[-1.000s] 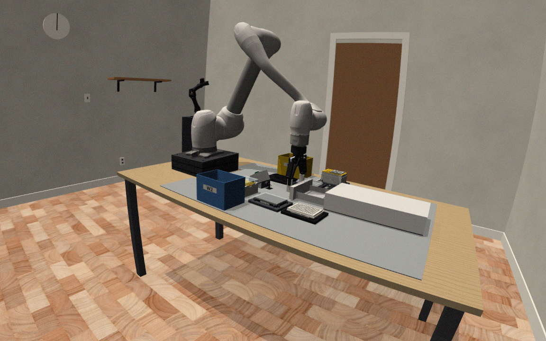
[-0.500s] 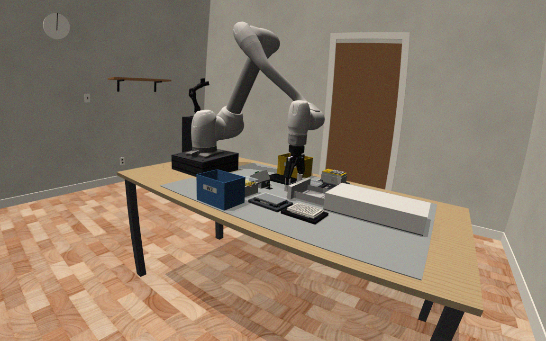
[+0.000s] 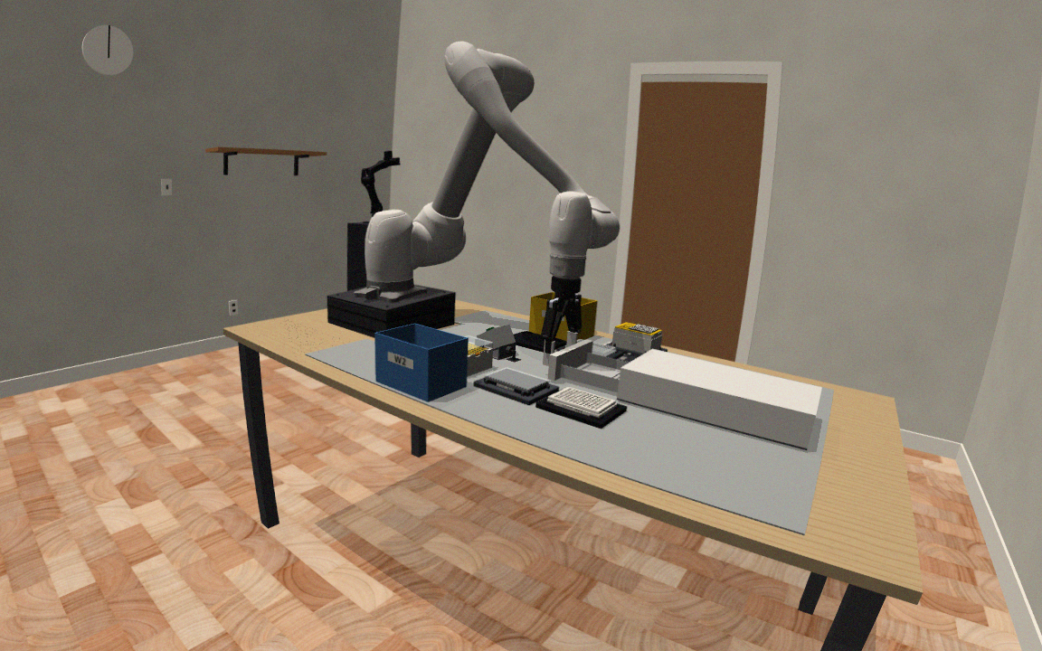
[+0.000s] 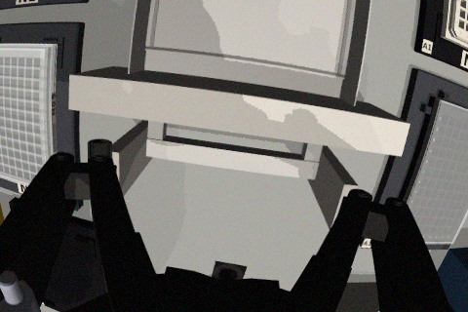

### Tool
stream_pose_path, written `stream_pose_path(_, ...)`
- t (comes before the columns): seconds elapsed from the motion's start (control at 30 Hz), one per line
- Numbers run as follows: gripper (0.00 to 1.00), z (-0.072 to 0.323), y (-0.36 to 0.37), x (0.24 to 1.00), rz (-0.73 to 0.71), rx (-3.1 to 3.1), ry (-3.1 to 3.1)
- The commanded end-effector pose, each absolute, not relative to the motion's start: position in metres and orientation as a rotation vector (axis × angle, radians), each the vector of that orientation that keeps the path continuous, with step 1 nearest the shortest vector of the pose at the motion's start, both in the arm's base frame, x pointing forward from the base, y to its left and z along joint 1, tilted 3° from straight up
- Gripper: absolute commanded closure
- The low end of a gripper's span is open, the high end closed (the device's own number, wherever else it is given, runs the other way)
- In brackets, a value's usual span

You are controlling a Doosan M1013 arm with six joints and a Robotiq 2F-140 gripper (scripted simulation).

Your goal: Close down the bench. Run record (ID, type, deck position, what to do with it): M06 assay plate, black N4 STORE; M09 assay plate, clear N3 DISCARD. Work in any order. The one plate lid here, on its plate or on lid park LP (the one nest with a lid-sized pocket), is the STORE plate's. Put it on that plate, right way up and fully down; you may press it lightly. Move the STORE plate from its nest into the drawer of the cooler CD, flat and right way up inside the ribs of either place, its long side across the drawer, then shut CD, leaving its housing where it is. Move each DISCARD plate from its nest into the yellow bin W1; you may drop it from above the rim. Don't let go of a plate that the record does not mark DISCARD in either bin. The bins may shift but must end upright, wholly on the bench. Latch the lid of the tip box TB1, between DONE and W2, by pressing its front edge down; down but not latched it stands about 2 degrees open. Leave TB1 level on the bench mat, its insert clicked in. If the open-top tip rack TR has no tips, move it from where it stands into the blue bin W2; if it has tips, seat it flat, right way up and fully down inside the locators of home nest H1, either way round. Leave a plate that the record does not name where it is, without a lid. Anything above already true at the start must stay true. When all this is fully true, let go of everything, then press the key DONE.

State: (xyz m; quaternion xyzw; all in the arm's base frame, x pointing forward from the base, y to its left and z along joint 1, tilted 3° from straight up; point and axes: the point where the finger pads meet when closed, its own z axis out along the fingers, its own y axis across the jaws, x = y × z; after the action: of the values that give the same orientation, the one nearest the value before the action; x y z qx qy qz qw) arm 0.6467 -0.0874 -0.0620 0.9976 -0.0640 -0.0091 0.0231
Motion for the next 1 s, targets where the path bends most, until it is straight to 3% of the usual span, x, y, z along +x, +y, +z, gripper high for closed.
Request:
stream_pose_path(0.0,1.0,-0.0619,-0.0873,0.6467,-0.028,3.089,-0.198)
stream_pose_path(0.47,1.0,-0.0619,-0.0873,0.6467,-0.028,3.089,-0.198)
stream_pose_path(0.5,0.13,-0.0619,-0.0873,0.6467,-0.028,3.089,-0.198)
stream_pose_path(0.97,0.13,-0.0619,-0.0873,0.6467,-0.028,3.089,-0.198)
